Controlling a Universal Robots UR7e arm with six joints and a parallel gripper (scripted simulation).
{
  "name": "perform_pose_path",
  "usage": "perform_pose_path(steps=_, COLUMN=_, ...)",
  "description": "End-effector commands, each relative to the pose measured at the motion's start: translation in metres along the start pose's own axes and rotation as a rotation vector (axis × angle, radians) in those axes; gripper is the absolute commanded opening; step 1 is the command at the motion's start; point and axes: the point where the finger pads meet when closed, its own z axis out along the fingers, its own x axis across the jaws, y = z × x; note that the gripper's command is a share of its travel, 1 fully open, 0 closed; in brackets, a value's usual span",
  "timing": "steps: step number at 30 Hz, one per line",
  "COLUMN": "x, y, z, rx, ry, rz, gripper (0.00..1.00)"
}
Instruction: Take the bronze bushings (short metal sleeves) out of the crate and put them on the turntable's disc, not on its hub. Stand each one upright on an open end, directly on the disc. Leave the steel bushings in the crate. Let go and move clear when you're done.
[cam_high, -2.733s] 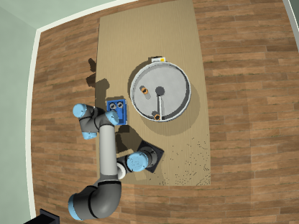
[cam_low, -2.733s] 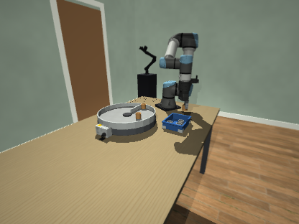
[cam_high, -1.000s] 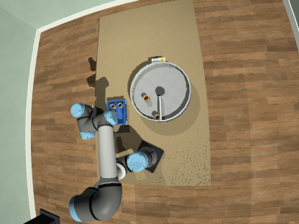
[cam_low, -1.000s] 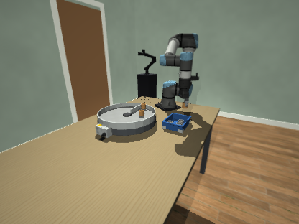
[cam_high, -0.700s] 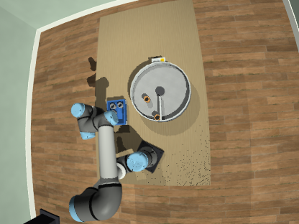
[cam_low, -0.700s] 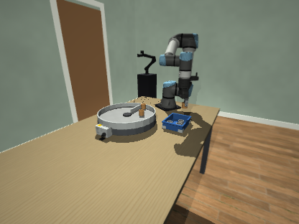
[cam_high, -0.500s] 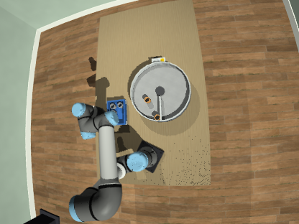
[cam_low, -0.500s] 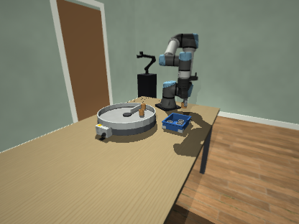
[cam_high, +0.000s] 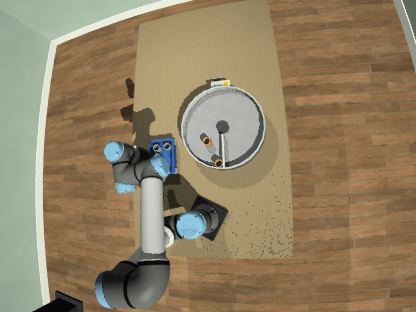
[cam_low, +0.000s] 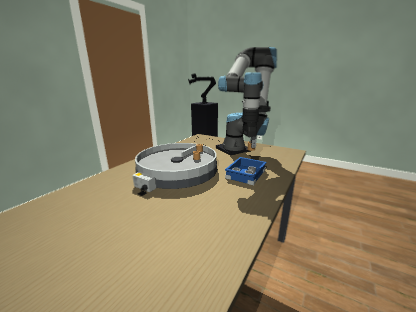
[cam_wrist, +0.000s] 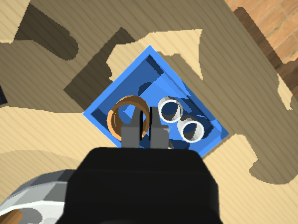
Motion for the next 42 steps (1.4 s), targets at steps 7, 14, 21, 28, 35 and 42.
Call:
perform_pose_path(steps=7, x=-0.014, y=0.023, z=0.000, rx=0.000, ry=0.002, rz=0.000, gripper=0.00)
perform_pose_path(steps=14, x=-0.028, y=0.044, z=0.000, rx=0.000, ry=0.002, rz=0.000, gripper=0.00)
perform_pose_path(steps=21, x=-0.042, y=0.065, z=0.000, rx=0.000, ry=0.002, rz=0.000, gripper=0.00)
perform_pose_path(steps=28, x=-0.057, y=0.088, z=0.000, rx=0.000, ry=0.002, rz=0.000, gripper=0.00)
perform_pose_path(steps=35, x=-0.076, y=0.116, z=0.000, rx=0.000, ry=0.002, rz=0.000, gripper=0.00)
perform_pose_path(steps=42, x=-0.090, y=0.138, z=0.000, rx=0.000, ry=0.002, rz=0.000, gripper=0.00)
